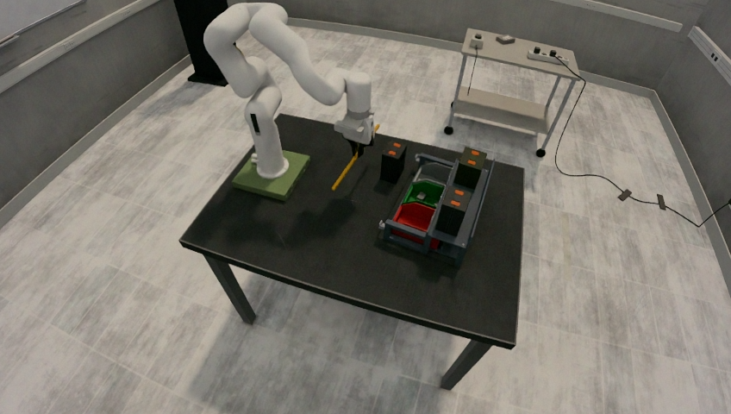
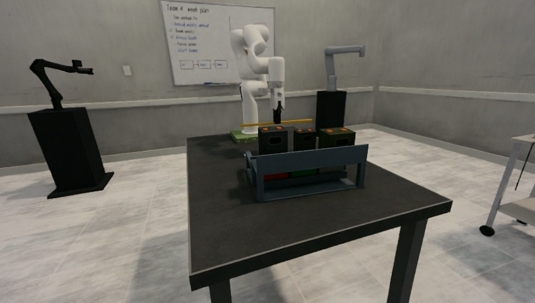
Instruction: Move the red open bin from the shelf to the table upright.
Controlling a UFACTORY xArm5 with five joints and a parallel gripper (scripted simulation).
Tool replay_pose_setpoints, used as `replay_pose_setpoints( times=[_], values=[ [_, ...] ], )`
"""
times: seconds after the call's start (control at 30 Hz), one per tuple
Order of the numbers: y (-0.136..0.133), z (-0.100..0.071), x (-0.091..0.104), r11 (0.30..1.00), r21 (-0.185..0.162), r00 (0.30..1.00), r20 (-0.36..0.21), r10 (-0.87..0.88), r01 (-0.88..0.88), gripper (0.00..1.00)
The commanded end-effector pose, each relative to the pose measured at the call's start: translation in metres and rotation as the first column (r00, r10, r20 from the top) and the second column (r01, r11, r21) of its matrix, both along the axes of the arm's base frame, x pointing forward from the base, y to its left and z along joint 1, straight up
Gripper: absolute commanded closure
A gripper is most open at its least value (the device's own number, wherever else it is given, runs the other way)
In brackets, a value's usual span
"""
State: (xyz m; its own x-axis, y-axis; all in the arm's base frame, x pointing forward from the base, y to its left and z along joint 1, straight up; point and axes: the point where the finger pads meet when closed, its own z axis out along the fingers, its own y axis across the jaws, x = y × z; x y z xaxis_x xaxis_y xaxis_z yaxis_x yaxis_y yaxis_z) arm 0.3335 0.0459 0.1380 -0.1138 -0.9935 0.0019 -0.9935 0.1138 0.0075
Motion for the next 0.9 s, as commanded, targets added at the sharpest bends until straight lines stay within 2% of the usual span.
replay_pose_setpoints(
  times=[0.0, 0.73, 0.87],
  values=[
    [0.001, 0.002, -0.009, 1.0, 0.002, 1.0, 0.004, 0.0, 0.0, 1.0],
    [0.006, 0.002, -0.053, 1.0, 0.002, 1.0, 0.004, 0.0, 0.0, 1.0],
    [0.007, 0.002, -0.054, 1.0, 0.002, 1.0, 0.004, 0.0, 0.0, 1.0]
  ],
)
